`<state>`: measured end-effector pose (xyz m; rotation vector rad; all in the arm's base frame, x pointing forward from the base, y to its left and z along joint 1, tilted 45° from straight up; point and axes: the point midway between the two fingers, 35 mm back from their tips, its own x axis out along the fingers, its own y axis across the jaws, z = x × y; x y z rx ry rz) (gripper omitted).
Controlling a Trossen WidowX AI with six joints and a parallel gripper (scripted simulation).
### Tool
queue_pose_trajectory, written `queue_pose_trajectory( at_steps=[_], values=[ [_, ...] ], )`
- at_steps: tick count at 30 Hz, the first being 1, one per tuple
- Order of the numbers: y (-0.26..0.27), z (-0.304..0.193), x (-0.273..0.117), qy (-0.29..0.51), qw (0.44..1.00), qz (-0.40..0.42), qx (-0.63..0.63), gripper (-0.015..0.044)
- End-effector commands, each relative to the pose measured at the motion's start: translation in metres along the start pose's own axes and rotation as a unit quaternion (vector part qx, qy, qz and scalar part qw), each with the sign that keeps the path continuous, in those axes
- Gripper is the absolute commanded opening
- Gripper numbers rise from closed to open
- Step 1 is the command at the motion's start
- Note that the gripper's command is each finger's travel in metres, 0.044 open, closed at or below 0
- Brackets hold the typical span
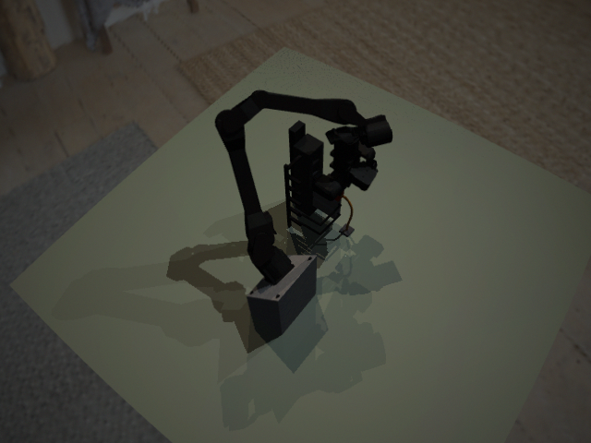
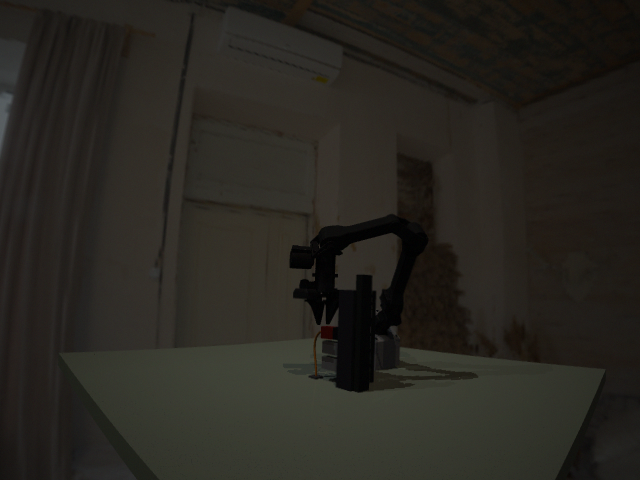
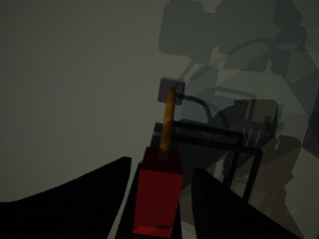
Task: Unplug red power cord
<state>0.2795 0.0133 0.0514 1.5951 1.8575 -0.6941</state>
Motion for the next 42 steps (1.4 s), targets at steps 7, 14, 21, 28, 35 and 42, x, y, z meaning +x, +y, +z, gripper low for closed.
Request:
queue_pose_trajectory(
  at_steps=[7,14,21,28,35,42],
  values=[
    [-0.002,-0.018,0.001,0.003,1.000,0.000,0.003,0.0160],
    [-0.002,-0.021,0.002,0.004,1.000,-0.001,0.003,0.0160],
    [-0.002,-0.021,0.011,0.004,1.000,0.000,0.002,0.0160],
    [-0.002,-0.020,0.010,0.001,1.000,-0.001,0.000,0.0075],
    [-0.002,-0.020,0.010,0.001,1.000,-0.001,0.000,0.0028],
    [-0.001,-0.014,0.010,0.001,1.000,-0.001,0.001,0.0000]
  ],
)
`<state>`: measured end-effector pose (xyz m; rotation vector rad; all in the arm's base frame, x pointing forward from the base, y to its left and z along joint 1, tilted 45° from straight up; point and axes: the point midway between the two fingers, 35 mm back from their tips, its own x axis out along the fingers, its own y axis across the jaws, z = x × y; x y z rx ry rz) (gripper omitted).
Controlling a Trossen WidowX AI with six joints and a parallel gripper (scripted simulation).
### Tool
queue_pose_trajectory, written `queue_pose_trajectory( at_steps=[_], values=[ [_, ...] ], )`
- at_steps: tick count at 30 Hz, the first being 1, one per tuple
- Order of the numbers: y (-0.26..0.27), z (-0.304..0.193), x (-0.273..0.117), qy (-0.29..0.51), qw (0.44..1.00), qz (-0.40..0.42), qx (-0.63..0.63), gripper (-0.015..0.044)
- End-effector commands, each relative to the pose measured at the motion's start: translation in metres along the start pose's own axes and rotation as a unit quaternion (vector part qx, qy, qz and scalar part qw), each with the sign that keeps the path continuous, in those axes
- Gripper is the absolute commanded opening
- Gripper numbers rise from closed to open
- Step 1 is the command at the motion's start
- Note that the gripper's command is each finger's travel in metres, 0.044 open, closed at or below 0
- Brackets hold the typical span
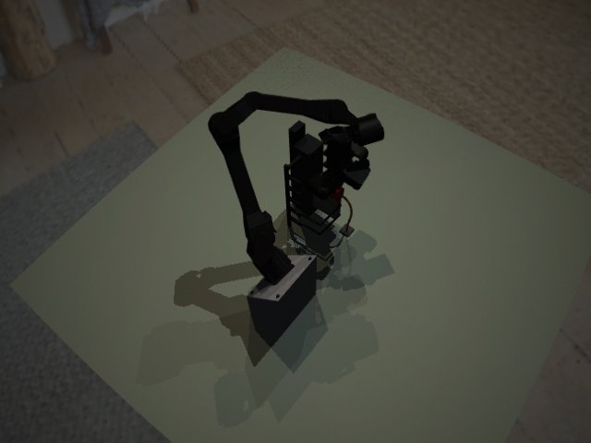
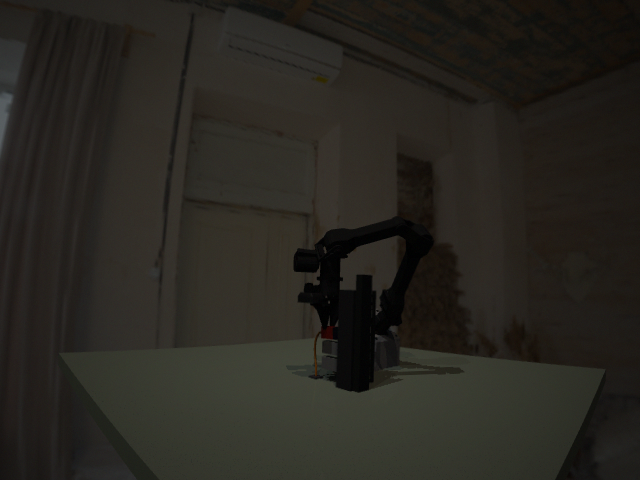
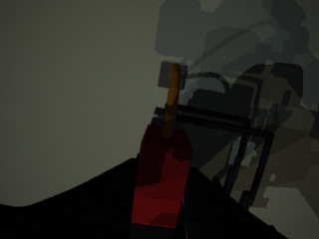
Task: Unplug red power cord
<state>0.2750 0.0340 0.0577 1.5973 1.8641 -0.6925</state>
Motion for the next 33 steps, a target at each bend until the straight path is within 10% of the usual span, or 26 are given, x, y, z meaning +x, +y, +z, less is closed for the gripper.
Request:
queue_pose_trajectory(
  at_steps=[1,33],
  values=[
    [0.001,0.007,-0.001,-0.002,1.000,0.000,0.000,0.0000],
    [-0.001,0.051,-0.004,-0.001,1.000,0.001,0.002,0.0053]
  ],
)
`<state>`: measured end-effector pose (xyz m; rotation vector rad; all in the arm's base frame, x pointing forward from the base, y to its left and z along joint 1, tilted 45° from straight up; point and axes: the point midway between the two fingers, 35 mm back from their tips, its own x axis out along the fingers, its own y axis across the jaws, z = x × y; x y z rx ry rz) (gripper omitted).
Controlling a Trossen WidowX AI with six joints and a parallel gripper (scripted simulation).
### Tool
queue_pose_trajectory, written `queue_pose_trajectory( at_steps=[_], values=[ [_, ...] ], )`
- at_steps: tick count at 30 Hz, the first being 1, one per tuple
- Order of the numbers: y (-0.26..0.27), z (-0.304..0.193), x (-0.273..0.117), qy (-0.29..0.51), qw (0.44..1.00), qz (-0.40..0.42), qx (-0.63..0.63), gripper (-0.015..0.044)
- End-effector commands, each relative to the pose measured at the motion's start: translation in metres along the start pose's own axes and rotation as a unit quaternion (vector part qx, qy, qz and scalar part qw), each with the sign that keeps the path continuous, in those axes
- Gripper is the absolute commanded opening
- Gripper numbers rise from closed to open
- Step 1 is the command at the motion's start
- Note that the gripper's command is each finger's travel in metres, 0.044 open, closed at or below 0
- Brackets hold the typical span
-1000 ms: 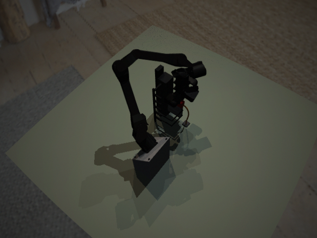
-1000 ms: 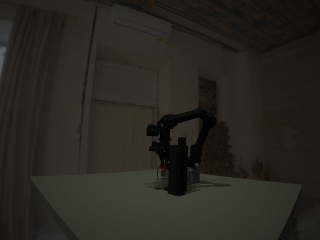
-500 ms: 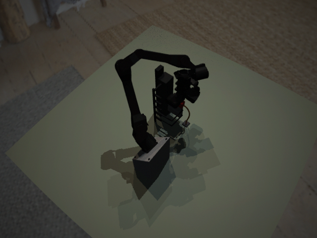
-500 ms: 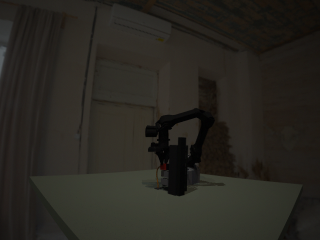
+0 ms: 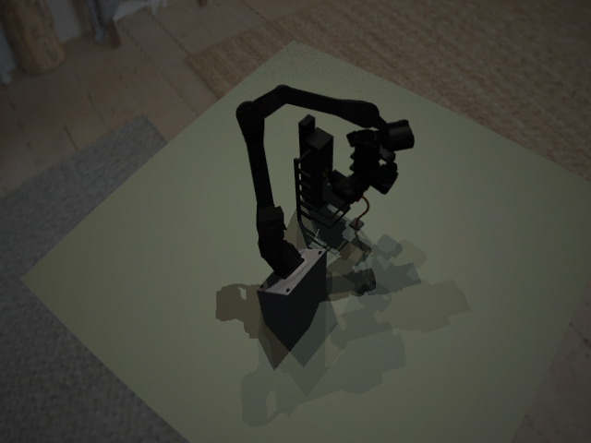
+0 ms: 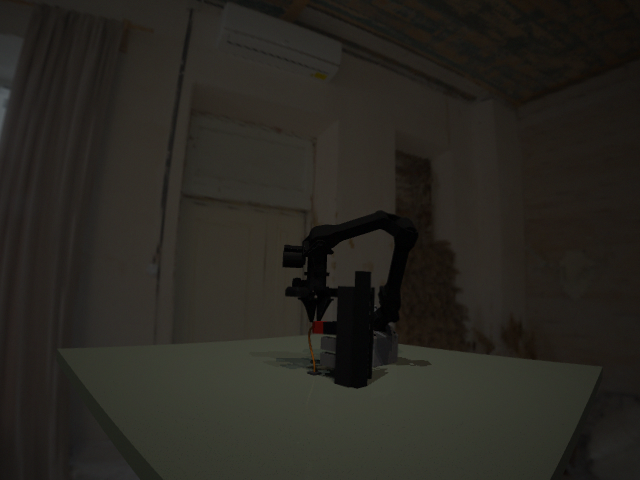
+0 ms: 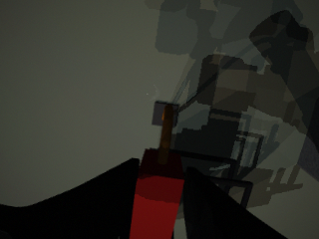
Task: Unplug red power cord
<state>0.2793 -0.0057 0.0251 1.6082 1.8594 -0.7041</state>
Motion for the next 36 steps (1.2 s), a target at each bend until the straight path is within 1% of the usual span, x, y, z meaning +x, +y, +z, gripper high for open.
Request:
queue_pose_trajectory(
  at_steps=[1,15,23,29,36],
  values=[
    [0.000,-0.001,0.000,0.000,1.000,-0.001,-0.005,0.0079],
    [0.000,-0.001,0.000,0.000,1.000,-0.001,-0.005,0.0440],
    [0.001,0.006,-0.001,-0.001,1.000,-0.001,-0.004,0.0440],
    [0.001,0.057,-0.012,-0.002,1.000,-0.001,-0.005,0.0440],
    [0.000,0.059,-0.012,-0.002,1.000,-0.001,-0.005,0.0440]
  ],
)
